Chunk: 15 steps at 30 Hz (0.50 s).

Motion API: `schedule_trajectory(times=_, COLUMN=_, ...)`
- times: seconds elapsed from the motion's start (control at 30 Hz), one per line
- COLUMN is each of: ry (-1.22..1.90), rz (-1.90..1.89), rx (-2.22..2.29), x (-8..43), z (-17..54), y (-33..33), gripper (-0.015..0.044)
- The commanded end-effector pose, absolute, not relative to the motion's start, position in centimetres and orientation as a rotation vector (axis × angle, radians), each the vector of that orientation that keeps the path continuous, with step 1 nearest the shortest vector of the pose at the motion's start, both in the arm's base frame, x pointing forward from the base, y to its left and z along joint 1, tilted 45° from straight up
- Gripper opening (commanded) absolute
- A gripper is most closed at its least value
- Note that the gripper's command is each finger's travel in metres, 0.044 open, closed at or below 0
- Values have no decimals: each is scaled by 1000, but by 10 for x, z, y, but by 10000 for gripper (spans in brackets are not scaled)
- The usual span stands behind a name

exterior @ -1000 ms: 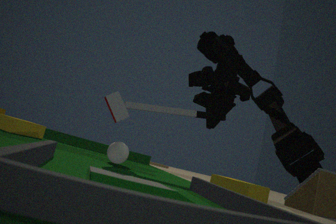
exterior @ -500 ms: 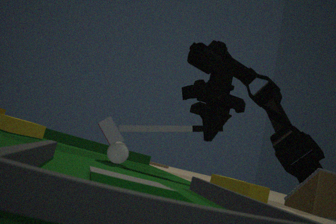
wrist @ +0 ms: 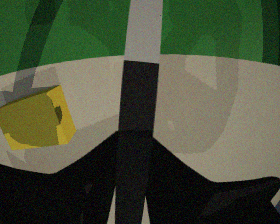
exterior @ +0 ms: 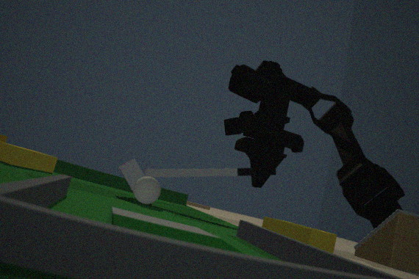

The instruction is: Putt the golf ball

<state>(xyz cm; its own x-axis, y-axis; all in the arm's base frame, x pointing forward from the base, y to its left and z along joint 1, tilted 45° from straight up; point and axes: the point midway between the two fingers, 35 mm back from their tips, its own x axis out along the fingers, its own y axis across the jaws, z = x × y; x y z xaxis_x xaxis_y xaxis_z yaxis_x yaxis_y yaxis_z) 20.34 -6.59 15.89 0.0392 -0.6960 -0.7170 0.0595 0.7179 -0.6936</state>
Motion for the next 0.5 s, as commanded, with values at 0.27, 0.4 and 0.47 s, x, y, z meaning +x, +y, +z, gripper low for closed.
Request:
schedule_trajectory(times=0.27, ry=1426, rz=-628, rx=-564, x=204, z=160, y=-66, gripper=0)
schedule_trajectory(times=0.4, ry=1423, rz=-627, rx=-566, x=204, z=165, y=-73, gripper=0)
schedule_trajectory(times=0.47, ry=1421, rz=-628, rx=-567, x=204, z=170, y=-78, gripper=0)
